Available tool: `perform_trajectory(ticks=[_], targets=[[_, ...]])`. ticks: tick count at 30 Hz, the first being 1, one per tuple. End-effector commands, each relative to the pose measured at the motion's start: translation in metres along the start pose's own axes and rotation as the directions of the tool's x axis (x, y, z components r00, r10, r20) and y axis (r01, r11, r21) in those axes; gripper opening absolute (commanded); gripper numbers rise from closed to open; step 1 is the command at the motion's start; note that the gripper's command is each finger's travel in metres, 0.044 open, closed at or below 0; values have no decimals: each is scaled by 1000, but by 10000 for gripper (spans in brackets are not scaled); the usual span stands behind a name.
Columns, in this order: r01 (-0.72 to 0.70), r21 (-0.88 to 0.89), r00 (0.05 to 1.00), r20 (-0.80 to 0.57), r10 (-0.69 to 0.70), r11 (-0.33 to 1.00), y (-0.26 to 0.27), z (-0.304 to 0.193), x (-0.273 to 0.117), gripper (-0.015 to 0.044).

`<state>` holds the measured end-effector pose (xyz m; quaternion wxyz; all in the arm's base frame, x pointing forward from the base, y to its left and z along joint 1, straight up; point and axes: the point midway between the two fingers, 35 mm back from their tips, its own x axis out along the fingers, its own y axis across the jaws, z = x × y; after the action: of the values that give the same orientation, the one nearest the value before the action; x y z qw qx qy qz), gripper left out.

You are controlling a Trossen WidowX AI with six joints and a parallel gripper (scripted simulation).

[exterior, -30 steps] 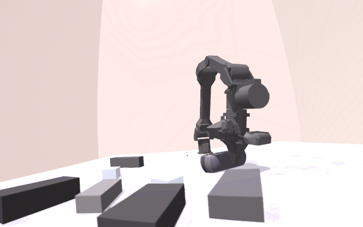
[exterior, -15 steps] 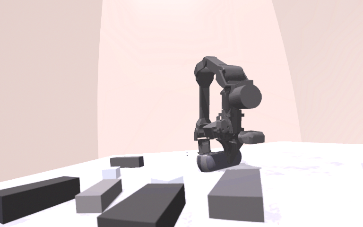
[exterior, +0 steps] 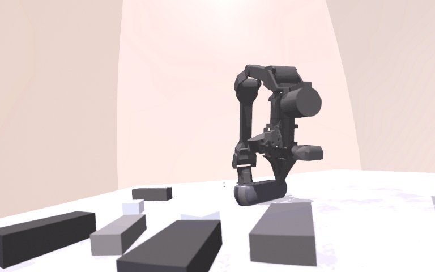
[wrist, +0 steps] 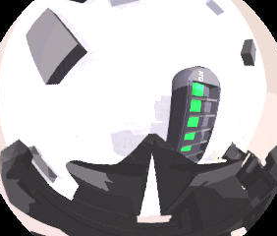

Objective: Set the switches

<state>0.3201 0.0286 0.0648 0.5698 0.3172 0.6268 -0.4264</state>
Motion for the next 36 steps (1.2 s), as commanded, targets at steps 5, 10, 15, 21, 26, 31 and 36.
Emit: perform_trajectory(ticks=[5,10,15,21,26,31,36], targets=[[4,3,1000,-4,-4,1000,10,0,-17,0],[6,3,1000,-4,-6,1000,-20,1,-9,0],[-7,3,1000,-5,7,1000,-22,1,-9,0],[-18,6,1000,1,18,1000,-22,3,-12,26],[-21,7,1000,1,21,1000,-30,3,-59,158],[-21,7,1000,1,21,1000,-31,3,-61,236],[-21,7,1000,1,21,1000,-31,3,-61,105]])
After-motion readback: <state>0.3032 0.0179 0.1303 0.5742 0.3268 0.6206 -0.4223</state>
